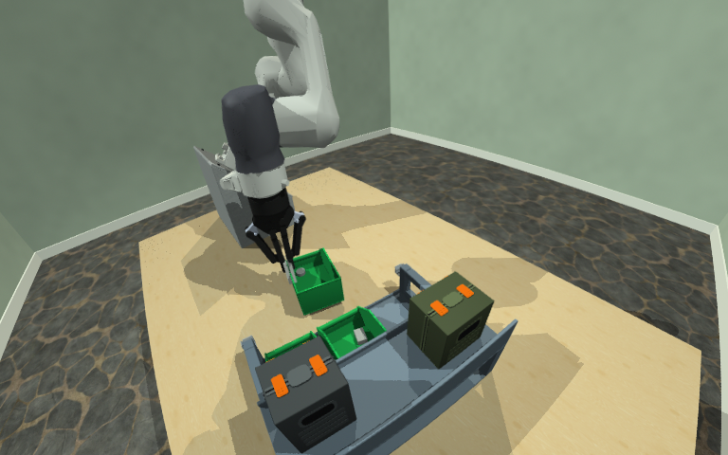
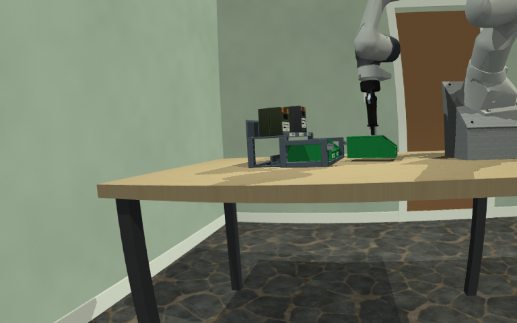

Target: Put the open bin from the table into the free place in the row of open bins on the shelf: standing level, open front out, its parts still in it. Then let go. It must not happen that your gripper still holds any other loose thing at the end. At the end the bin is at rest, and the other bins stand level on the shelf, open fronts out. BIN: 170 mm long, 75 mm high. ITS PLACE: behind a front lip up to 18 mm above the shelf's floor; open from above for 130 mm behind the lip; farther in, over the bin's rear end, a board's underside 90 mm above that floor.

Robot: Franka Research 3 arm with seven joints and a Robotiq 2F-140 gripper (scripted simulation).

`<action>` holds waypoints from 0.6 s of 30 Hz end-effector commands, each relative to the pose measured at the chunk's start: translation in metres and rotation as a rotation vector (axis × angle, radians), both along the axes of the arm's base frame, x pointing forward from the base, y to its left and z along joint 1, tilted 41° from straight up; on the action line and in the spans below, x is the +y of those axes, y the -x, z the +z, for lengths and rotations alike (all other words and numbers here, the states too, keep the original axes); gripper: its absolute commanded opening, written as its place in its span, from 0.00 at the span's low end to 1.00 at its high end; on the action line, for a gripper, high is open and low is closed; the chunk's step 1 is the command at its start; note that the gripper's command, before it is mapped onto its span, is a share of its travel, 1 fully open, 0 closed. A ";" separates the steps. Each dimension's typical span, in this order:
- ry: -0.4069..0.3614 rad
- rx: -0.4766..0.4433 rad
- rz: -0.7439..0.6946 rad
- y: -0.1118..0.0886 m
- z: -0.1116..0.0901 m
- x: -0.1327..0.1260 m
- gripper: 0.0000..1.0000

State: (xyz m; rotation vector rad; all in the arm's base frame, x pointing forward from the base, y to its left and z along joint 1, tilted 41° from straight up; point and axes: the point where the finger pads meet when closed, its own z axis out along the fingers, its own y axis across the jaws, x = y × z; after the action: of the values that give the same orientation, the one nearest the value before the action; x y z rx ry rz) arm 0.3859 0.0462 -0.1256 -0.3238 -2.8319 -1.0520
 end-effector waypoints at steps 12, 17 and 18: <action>-0.004 0.002 0.002 0.001 0.010 -0.008 0.00; -0.004 0.002 0.002 0.001 0.011 -0.009 0.00; -0.004 0.002 0.002 0.001 0.011 -0.009 0.00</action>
State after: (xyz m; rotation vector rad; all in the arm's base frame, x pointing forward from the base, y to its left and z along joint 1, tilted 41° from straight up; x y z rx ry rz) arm 0.3859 0.0381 -0.1158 -0.3217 -2.8304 -1.0534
